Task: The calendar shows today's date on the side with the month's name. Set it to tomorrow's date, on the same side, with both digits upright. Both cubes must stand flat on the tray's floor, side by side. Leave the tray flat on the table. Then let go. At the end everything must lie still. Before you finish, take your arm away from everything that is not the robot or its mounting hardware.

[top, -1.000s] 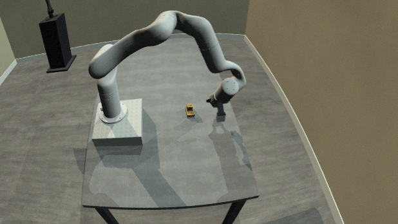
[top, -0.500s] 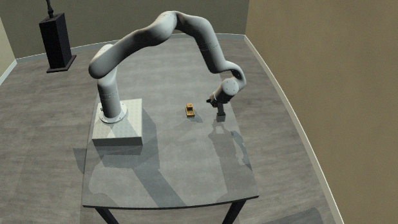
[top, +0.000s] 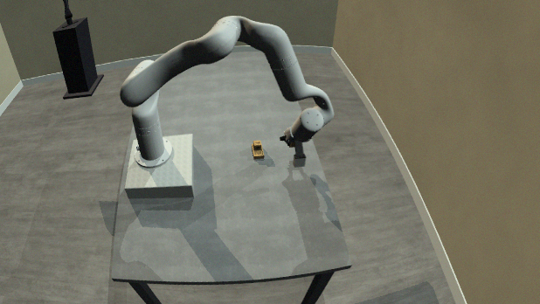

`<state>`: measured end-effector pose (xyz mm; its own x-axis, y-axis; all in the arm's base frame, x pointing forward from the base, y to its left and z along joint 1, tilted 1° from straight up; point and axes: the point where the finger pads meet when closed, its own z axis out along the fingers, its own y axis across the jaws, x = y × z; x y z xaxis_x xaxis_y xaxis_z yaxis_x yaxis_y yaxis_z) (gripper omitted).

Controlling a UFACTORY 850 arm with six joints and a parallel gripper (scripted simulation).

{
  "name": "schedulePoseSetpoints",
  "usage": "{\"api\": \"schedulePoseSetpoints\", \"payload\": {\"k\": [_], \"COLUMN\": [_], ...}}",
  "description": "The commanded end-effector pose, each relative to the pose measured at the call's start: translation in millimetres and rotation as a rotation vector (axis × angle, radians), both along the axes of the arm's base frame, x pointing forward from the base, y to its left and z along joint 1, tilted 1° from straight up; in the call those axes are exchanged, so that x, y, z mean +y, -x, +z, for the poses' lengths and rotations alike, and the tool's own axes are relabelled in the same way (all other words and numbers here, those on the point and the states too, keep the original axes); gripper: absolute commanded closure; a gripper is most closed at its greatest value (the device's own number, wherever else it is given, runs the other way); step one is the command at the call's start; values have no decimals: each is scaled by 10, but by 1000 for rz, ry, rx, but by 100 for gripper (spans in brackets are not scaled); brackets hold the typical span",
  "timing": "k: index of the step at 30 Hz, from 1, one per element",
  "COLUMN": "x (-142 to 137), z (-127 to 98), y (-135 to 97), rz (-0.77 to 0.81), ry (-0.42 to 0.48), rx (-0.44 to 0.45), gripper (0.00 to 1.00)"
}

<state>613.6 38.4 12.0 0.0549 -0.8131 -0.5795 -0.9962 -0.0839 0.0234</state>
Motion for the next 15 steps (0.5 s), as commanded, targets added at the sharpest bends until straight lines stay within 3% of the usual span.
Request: {"api": "schedulePoseSetpoints", "payload": {"k": [1, 15], "x": [-1, 0], "z": [-25, -222], "y": [-10, -6], "rz": [0, 0], "ry": [0, 0], "rx": [-2, -2], "gripper": [71, 71]}}
